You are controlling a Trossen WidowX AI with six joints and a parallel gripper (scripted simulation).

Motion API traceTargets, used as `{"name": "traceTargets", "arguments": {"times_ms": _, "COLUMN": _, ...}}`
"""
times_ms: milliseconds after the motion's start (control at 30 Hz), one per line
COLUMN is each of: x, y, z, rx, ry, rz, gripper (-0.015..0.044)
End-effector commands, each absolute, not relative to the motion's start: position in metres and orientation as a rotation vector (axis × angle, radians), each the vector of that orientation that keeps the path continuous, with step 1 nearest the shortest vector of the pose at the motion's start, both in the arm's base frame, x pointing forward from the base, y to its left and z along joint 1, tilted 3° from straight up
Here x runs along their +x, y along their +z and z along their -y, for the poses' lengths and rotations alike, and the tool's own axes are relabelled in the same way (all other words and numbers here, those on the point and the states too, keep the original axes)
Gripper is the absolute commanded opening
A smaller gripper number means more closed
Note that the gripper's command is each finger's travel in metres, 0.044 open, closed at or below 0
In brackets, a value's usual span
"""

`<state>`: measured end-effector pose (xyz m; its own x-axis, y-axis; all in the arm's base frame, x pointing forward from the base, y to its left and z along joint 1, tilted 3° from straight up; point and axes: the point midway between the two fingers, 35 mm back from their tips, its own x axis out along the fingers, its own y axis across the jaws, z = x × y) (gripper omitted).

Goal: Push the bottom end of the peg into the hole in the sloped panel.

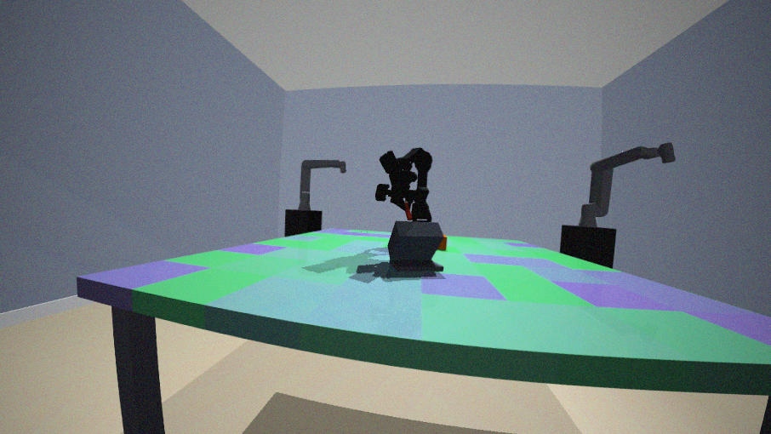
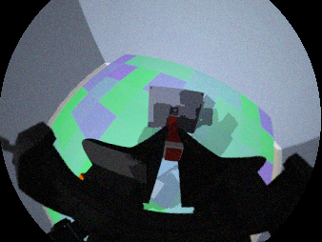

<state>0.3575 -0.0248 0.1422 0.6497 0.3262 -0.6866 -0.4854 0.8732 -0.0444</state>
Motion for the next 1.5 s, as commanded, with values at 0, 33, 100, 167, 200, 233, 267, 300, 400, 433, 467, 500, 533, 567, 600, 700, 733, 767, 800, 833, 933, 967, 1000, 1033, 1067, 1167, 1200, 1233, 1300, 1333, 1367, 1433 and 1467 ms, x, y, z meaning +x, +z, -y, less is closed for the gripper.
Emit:
{"name": "traceTargets", "arguments": {"times_ms": 0, "x": 0.362, "y": 0.132, "z": 0.024, "rx": -0.225, "ry": 0.464, "rz": -0.737, "gripper": 0.0000}}
{"name": "traceTargets", "arguments": {"times_ms": 33, "x": 0.363, "y": 0.131, "z": 0.024, "rx": -0.225, "ry": 0.463, "rz": -0.735, "gripper": 0.0000}}
{"name": "traceTargets", "arguments": {"times_ms": 100, "x": 0.366, "y": 0.129, "z": 0.024, "rx": -0.226, "ry": 0.461, "rz": -0.731, "gripper": 0.0000}}
{"name": "traceTargets", "arguments": {"times_ms": 167, "x": 0.368, "y": 0.127, "z": 0.023, "rx": -0.227, "ry": 0.460, "rz": -0.727, "gripper": 0.0000}}
{"name": "traceTargets", "arguments": {"times_ms": 200, "x": 0.369, "y": 0.126, "z": 0.023, "rx": -0.227, "ry": 0.459, "rz": -0.725, "gripper": 0.0000}}
{"name": "traceTargets", "arguments": {"times_ms": 233, "x": 0.370, "y": 0.125, "z": 0.023, "rx": -0.227, "ry": 0.459, "rz": -0.723, "gripper": 0.0000}}
{"name": "traceTargets", "arguments": {"times_ms": 267, "x": 0.372, "y": 0.124, "z": 0.023, "rx": -0.228, "ry": 0.458, "rz": -0.721, "gripper": 0.0000}}
{"name": "traceTargets", "arguments": {"times_ms": 300, "x": 0.373, "y": 0.123, "z": 0.022, "rx": -0.228, "ry": 0.457, "rz": -0.719, "gripper": 0.0000}}
{"name": "traceTargets", "arguments": {"times_ms": 400, "x": 0.376, "y": 0.120, "z": 0.022, "rx": -0.229, "ry": 0.455, "rz": -0.712, "gripper": 0.0000}}
{"name": "traceTargets", "arguments": {"times_ms": 433, "x": 0.377, "y": 0.119, "z": 0.022, "rx": -0.229, "ry": 0.455, "rz": -0.710, "gripper": 0.0000}}
{"name": "traceTargets", "arguments": {"times_ms": 467, "x": 0.378, "y": 0.118, "z": 0.021, "rx": -0.229, "ry": 0.454, "rz": -0.709, "gripper": 0.0000}}
{"name": "traceTargets", "arguments": {"times_ms": 500, "x": 0.378, "y": 0.118, "z": 0.021, "rx": -0.229, "ry": 0.454, "rz": -0.708, "gripper": 0.0000}}
{"name": "traceTargets", "arguments": {"times_ms": 533, "x": 0.378, "y": 0.117, "z": 0.021, "rx": -0.229, "ry": 0.454, "rz": -0.708, "gripper": 0.0000}}
{"name": "traceTargets", "arguments": {"times_ms": 567, "x": 0.378, "y": 0.117, "z": 0.021, "rx": -0.229, "ry": 0.453, "rz": -0.707, "gripper": 0.0000}}
{"name": "traceTargets", "arguments": {"times_ms": 600, "x": 0.378, "y": 0.117, "z": 0.021, "rx": -0.229, "ry": 0.453, "rz": -0.706, "gripper": 0.0000}}
{"name": "traceTargets", "arguments": {"times_ms": 700, "x": 0.378, "y": 0.117, "z": 0.021, "rx": -0.229, "ry": 0.453, "rz": -0.706, "gripper": 0.0000}}
{"name": "traceTargets", "arguments": {"times_ms": 733, "x": 0.378, "y": 0.117, "z": 0.021, "rx": -0.229, "ry": 0.453, "rz": -0.706, "gripper": 0.0000}}
{"name": "traceTargets", "arguments": {"times_ms": 767, "x": 0.378, "y": 0.117, "z": 0.021, "rx": -0.229, "ry": 0.453, "rz": -0.706, "gripper": 0.0000}}
{"name": "traceTargets", "arguments": {"times_ms": 800, "x": 0.378, "y": 0.117, "z": 0.021, "rx": -0.229, "ry": 0.453, "rz": -0.706, "gripper": 0.0000}}
{"name": "traceTargets", "arguments": {"times_ms": 833, "x": 0.378, "y": 0.117, "z": 0.021, "rx": -0.229, "ry": 0.453, "rz": -0.706, "gripper": 0.0000}}
{"name": "traceTargets", "arguments": {"times_ms": 933, "x": 0.379, "y": 0.117, "z": 0.021, "rx": -0.229, "ry": 0.453, "rz": -0.706, "gripper": 0.0000}}
{"name": "traceTargets", "arguments": {"times_ms": 967, "x": 0.380, "y": 0.116, "z": 0.021, "rx": -0.229, "ry": 0.453, "rz": -0.706, "gripper": 0.0000}}
{"name": "traceTargets", "arguments": {"times_ms": 1000, "x": 0.380, "y": 0.116, "z": 0.020, "rx": -0.229, "ry": 0.453, "rz": -0.706, "gripper": 0.0000}}
{"name": "traceTargets", "arguments": {"times_ms": 1033, "x": 0.381, "y": 0.115, "z": 0.020, "rx": -0.229, "ry": 0.453, "rz": -0.706, "gripper": 0.0000}}
{"name": "traceTargets", "arguments": {"times_ms": 1067, "x": 0.382, "y": 0.115, "z": 0.019, "rx": -0.229, "ry": 0.453, "rz": -0.705, "gripper": 0.0000}}
{"name": "traceTargets", "arguments": {"times_ms": 1167, "x": 0.385, "y": 0.112, "z": 0.018, "rx": -0.228, "ry": 0.454, "rz": -0.705, "gripper": 0.0000}}
{"name": "traceTargets", "arguments": {"times_ms": 1200, "x": 0.386, "y": 0.112, "z": 0.017, "rx": -0.228, "ry": 0.454, "rz": -0.704, "gripper": 0.0000}}
{"name": "traceTargets", "arguments": {"times_ms": 1233, "x": 0.387, "y": 0.111, "z": 0.017, "rx": -0.228, "ry": 0.454, "rz": -0.704, "gripper": 0.0000}}
{"name": "traceTargets", "arguments": {"times_ms": 1300, "x": 0.388, "y": 0.109, "z": 0.016, "rx": -0.228, "ry": 0.454, "rz": -0.704, "gripper": 0.0000}}
{"name": "traceTargets", "arguments": {"times_ms": 1333, "x": 0.389, "y": 0.108, "z": 0.016, "rx": -0.228, "ry": 0.454, "rz": -0.704, "gripper": 0.0000}}
{"name": "traceTargets", "arguments": {"times_ms": 1367, "x": 0.390, "y": 0.107, "z": 0.015, "rx": -0.228, "ry": 0.454, "rz": -0.704, "gripper": 0.0000}}
{"name": "traceTargets", "arguments": {"times_ms": 1433, "x": 0.391, "y": 0.105, "z": 0.015, "rx": -0.228, "ry": 0.454, "rz": -0.704, "gripper": 0.0000}}
{"name": "traceTargets", "arguments": {"times_ms": 1467, "x": 0.392, "y": 0.104, "z": 0.014, "rx": -0.228, "ry": 0.454, "rz": -0.704, "gripper": 0.0000}}
